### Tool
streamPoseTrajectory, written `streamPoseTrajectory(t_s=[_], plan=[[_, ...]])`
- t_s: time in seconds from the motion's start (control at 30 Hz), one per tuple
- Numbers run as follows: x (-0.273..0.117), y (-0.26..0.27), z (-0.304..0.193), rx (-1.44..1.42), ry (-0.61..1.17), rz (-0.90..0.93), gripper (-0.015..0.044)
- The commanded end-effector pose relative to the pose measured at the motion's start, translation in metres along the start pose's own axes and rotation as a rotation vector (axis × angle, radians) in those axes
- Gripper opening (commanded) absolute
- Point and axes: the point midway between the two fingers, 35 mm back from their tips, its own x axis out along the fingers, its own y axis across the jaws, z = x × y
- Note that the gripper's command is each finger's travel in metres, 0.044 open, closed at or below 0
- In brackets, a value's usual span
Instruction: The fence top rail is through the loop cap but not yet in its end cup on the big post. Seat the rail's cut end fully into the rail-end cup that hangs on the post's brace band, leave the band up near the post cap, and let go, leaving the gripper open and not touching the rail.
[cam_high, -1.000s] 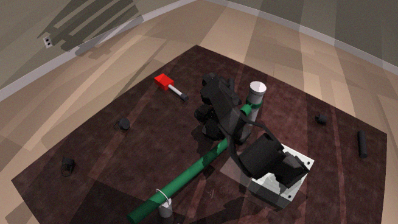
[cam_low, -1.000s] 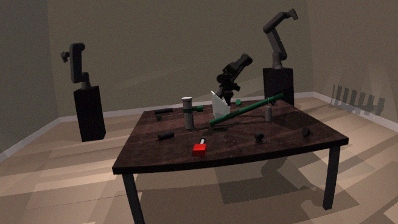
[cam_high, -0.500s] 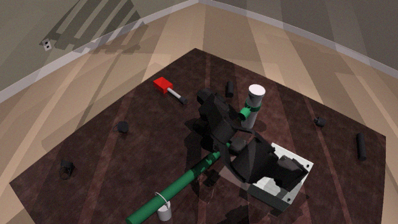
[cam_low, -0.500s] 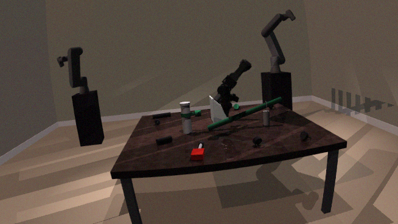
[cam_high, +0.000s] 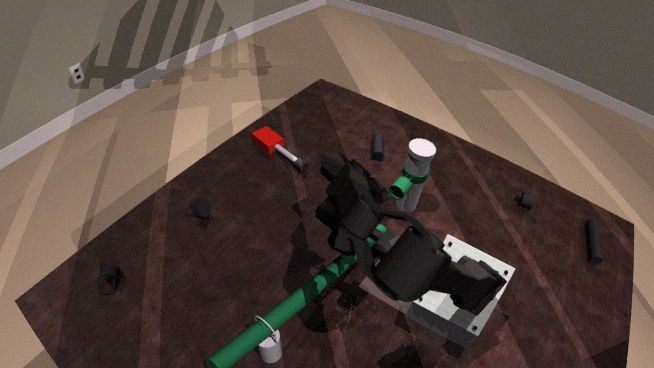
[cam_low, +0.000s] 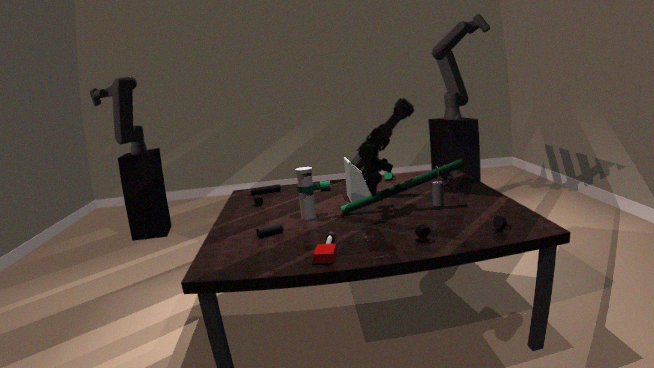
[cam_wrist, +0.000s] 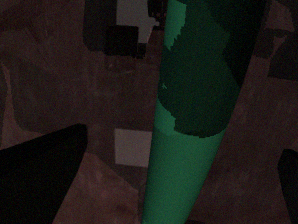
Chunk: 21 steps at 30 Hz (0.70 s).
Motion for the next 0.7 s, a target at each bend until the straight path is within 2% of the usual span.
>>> streamPoseTrajectory(t_s=[0.0, 0.67], plan=[[0.009, 0.002, 0.0, 0.011, -0.006, 0.008, 0.044], [0.041, 0.004, 0.001, 0.011, -0.009, 0.008, 0.044]])
